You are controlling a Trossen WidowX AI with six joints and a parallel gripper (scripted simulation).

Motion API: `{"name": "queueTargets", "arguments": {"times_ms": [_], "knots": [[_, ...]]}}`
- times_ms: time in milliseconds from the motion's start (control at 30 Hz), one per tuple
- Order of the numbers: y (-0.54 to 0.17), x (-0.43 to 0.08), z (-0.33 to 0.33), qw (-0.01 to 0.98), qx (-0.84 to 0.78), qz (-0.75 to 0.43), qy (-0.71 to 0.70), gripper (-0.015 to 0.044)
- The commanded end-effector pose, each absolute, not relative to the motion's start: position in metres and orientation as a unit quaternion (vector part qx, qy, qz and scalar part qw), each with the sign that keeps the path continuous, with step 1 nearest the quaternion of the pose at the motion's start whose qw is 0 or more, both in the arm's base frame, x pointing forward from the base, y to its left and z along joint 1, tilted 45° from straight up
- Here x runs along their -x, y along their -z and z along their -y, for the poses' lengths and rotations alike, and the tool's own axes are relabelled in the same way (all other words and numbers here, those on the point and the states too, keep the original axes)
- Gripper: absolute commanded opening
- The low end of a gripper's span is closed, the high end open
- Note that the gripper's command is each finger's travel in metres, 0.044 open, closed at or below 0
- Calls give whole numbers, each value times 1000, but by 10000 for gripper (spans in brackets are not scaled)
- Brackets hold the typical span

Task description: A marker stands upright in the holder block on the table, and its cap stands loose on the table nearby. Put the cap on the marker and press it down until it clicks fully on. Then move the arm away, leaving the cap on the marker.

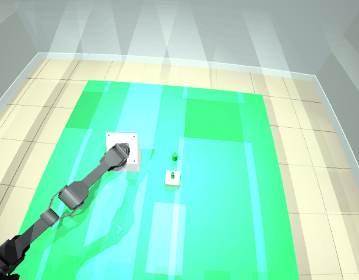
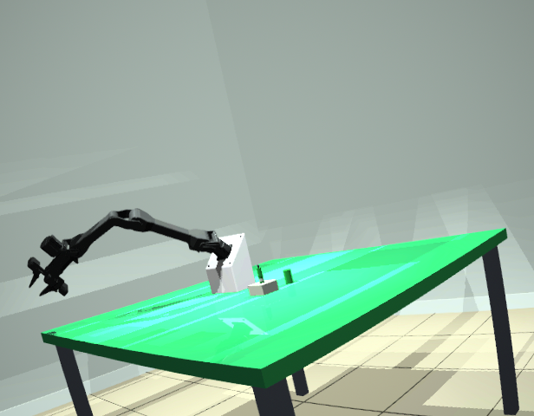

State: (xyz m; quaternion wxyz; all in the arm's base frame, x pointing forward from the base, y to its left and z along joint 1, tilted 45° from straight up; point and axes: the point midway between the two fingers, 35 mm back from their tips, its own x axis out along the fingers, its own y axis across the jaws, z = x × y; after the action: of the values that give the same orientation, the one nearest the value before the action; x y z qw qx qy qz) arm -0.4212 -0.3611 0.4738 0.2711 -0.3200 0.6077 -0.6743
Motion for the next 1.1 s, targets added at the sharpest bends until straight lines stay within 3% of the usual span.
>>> {"name": "queueTargets", "arguments": {"times_ms": [0,500,833,1067], "knots": [[-468,376,402,320,327,-571,681,241],[-440,156,507,517,327,-431,664,241],[-404,-1,522,645,285,-359,612,241],[-383,-84,505,704,257,-339,568,241]]}}
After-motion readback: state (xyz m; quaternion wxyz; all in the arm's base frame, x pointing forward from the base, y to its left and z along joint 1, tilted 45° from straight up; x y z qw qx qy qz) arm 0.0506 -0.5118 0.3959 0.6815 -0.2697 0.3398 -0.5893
